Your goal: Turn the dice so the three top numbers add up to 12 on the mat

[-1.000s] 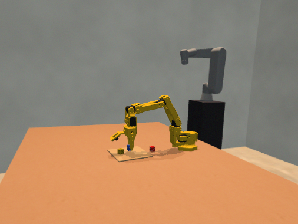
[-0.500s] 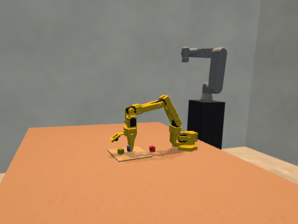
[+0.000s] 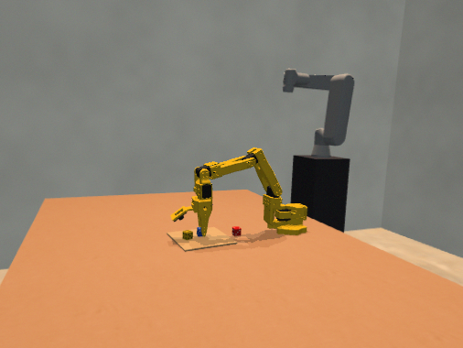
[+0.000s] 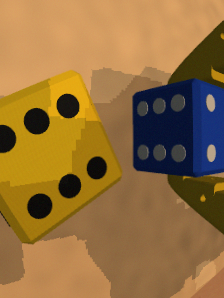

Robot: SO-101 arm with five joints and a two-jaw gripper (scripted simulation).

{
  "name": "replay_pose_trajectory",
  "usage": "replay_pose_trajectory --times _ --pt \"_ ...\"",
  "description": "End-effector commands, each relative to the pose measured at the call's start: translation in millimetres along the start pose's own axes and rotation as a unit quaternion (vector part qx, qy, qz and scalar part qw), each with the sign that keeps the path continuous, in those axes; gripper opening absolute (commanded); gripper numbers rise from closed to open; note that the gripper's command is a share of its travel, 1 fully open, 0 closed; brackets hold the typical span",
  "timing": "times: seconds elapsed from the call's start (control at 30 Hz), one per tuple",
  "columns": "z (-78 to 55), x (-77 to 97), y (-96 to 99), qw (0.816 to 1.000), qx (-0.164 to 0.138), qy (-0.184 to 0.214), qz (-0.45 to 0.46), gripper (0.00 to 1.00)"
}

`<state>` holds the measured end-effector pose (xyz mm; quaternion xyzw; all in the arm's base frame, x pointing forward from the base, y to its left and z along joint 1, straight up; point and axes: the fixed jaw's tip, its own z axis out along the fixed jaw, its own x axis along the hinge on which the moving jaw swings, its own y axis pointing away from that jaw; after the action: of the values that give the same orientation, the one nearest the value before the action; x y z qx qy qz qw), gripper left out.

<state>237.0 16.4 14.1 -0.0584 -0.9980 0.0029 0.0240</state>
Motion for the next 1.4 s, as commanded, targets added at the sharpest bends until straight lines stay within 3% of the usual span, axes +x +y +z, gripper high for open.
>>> replay_pose_trajectory --times 0.0,0.73,1.07,1.37 --pt "-4.4 -4.4 -1.6 1.000 -0.003 -0.017 0.009 0.00" --pt "-2.4 -4.6 -1.6 1.000 -0.003 -0.017 0.009 0.00" --pt "-2.4 -4.6 -1.6 1.000 -0.003 -0.017 0.009 0.10" --pt "-2.4 -4.6 -1.6 1.000 -0.003 -0.017 0.009 0.11"
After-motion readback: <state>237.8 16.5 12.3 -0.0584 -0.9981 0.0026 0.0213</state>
